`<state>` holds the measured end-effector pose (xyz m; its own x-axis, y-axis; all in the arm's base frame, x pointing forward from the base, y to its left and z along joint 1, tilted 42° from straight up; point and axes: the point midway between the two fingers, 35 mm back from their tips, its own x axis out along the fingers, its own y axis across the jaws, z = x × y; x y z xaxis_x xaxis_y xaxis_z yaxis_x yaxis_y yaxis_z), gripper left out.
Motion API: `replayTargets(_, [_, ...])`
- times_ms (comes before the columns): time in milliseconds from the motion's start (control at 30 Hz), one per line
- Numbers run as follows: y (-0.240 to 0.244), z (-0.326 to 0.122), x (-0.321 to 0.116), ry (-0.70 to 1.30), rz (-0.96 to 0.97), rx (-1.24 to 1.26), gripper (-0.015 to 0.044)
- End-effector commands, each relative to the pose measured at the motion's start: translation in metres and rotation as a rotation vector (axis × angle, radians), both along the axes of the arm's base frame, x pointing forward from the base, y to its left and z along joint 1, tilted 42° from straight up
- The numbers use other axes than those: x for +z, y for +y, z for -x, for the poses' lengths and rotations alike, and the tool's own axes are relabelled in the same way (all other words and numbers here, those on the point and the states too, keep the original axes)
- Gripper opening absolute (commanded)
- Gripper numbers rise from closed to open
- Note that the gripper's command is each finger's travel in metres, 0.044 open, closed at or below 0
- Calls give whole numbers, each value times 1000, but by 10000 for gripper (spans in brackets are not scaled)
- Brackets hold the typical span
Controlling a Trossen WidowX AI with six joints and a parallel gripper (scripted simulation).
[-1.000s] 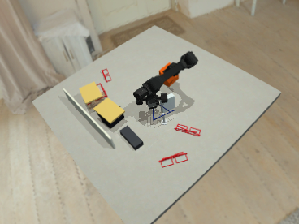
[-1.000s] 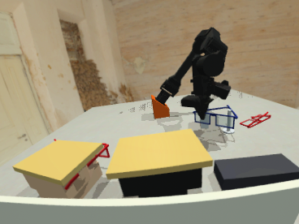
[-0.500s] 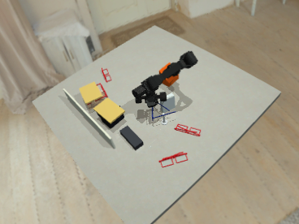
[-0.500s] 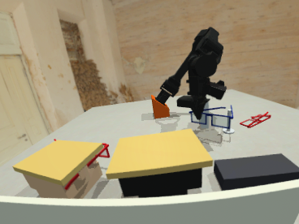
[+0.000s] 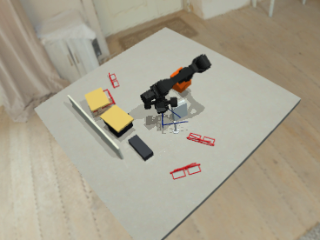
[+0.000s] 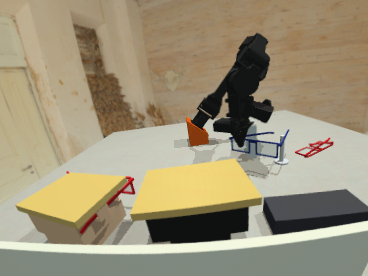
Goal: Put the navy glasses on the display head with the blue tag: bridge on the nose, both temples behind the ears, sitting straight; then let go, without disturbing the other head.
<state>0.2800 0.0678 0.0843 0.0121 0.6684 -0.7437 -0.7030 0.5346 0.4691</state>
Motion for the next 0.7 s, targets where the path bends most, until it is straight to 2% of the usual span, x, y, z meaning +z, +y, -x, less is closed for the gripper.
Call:
replayTargets(0, [-2,4,-4,7,3,4,0])
replayTargets(667, [-2,4,-4,7,3,4,0])
